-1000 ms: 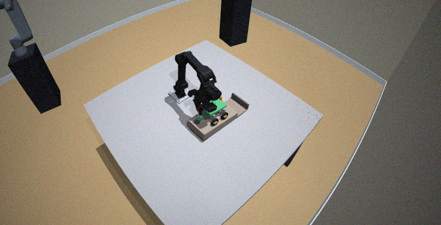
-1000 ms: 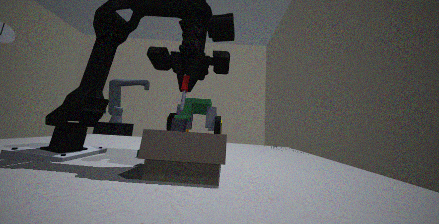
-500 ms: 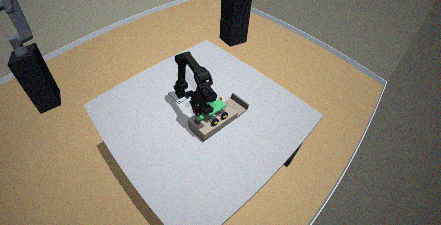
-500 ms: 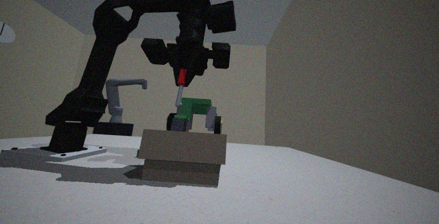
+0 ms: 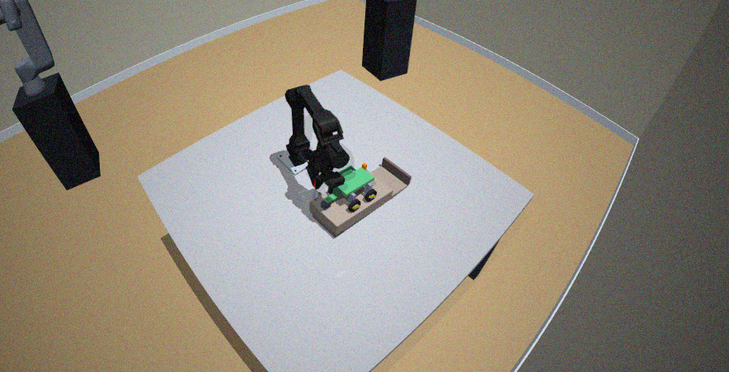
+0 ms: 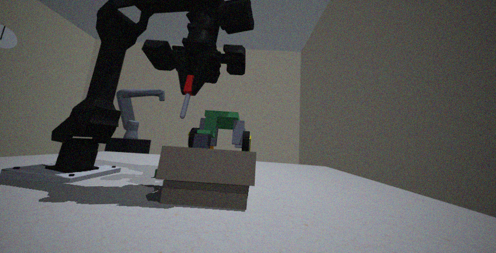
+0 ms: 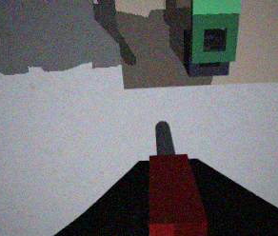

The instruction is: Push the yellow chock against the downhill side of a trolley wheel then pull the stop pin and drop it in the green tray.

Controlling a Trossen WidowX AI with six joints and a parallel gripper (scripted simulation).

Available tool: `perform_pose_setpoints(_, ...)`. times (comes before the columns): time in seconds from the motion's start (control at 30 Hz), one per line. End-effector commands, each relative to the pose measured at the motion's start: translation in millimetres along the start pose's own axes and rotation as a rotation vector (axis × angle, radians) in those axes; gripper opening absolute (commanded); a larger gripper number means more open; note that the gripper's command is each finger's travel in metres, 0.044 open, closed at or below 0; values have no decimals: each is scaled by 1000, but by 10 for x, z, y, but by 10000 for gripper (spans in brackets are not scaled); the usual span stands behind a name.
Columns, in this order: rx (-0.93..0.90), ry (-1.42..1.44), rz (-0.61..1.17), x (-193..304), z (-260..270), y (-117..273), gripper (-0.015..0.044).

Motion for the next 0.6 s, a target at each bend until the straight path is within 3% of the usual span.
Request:
perform_pose_setpoints(0.0, 1, 5, -3, -36, 139, -9, 0)
perform_pose_setpoints(0.57, -1, 6, -4, -144, 529, -28, 0)
Point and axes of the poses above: the point midway between the two fingers, 35 mm back from their tips, its own y axis back along the fingers, its own z axis across the jaws, x = y × z, the point moved 7 cm from there along y, back along the fingers, and after that the axes turned 14 degrees about y, right-handed, at the moved point
